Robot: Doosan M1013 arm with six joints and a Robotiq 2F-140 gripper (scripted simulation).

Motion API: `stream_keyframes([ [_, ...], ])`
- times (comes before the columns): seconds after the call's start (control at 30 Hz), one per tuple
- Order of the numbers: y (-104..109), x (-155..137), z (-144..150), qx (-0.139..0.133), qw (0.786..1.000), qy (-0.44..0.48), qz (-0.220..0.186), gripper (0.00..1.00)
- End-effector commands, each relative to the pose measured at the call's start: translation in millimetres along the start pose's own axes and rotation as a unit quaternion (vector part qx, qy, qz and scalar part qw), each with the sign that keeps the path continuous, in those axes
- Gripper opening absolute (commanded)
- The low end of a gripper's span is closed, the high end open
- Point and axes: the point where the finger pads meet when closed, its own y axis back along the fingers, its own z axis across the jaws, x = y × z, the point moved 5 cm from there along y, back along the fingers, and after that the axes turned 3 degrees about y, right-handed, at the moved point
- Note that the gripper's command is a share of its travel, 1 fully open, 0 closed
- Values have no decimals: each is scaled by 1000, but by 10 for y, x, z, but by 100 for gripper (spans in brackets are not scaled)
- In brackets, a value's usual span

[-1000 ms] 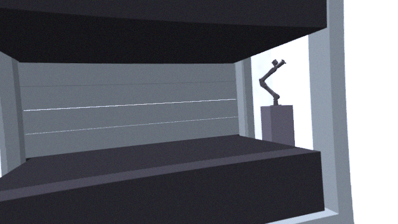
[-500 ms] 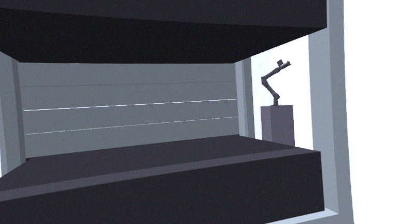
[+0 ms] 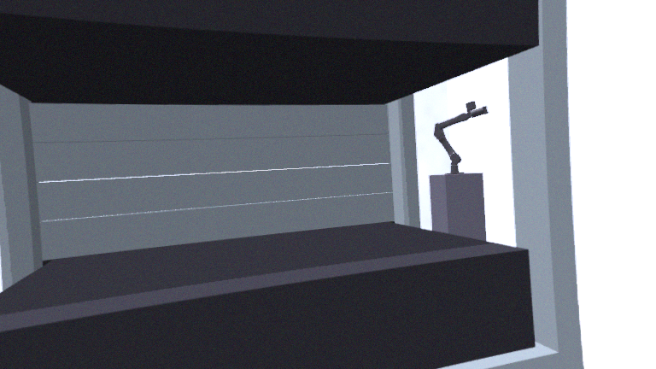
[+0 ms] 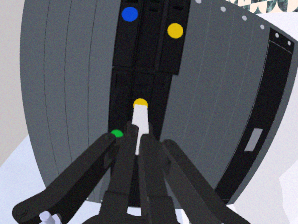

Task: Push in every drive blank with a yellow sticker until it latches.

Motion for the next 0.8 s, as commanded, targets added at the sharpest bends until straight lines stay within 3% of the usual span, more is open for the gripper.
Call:
stream_keyframes([
  [0.0, 0, 0, -1, 0, 1000, 0, 0, 0],
  [0.77, -95, 0, -1, 0, 1000, 0, 0, 0],
])
